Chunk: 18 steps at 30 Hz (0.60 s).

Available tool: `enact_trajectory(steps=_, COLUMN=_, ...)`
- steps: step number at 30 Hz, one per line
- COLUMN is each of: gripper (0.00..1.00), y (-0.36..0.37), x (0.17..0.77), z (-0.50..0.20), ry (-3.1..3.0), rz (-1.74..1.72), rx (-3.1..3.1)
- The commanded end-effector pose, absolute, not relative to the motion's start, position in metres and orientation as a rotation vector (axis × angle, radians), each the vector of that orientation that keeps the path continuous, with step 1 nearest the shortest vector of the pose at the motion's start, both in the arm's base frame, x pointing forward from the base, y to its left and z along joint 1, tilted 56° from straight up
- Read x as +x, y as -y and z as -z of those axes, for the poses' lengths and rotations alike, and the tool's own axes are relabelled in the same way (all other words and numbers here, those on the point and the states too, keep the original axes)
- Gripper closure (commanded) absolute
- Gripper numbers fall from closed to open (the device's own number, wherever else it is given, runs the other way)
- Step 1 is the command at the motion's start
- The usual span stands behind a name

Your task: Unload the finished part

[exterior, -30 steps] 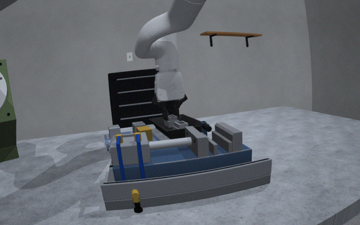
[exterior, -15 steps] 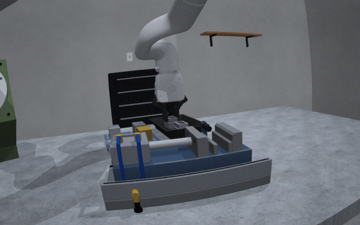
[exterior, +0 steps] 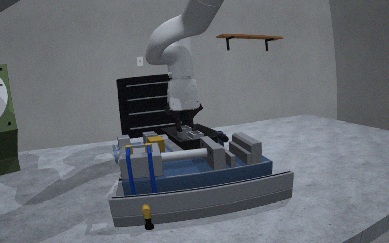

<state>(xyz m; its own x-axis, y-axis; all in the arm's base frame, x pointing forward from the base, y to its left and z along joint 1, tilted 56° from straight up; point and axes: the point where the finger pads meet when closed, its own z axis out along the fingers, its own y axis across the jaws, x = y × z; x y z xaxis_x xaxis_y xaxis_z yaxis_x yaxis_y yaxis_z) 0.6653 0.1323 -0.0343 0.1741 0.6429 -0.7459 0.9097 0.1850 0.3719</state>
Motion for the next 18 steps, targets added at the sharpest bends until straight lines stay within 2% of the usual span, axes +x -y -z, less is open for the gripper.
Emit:
enact_trajectory(steps=1, gripper=1.00, y=-0.1333, x=0.6656, z=0.0338, ry=-1.547, rz=0.365, rx=1.535)
enact_trajectory(steps=2, gripper=1.00, y=-0.1333, x=0.6656, z=0.0338, ry=-1.547, rz=0.365, rx=1.535)
enact_trajectory(steps=3, gripper=0.31, y=-0.1333, x=0.6656, z=0.0338, ry=-1.547, rz=0.365, rx=1.535)
enact_trajectory(steps=18, gripper=0.31, y=-0.1333, x=0.6656, z=0.0338, ry=-1.547, rz=0.365, rx=1.535)
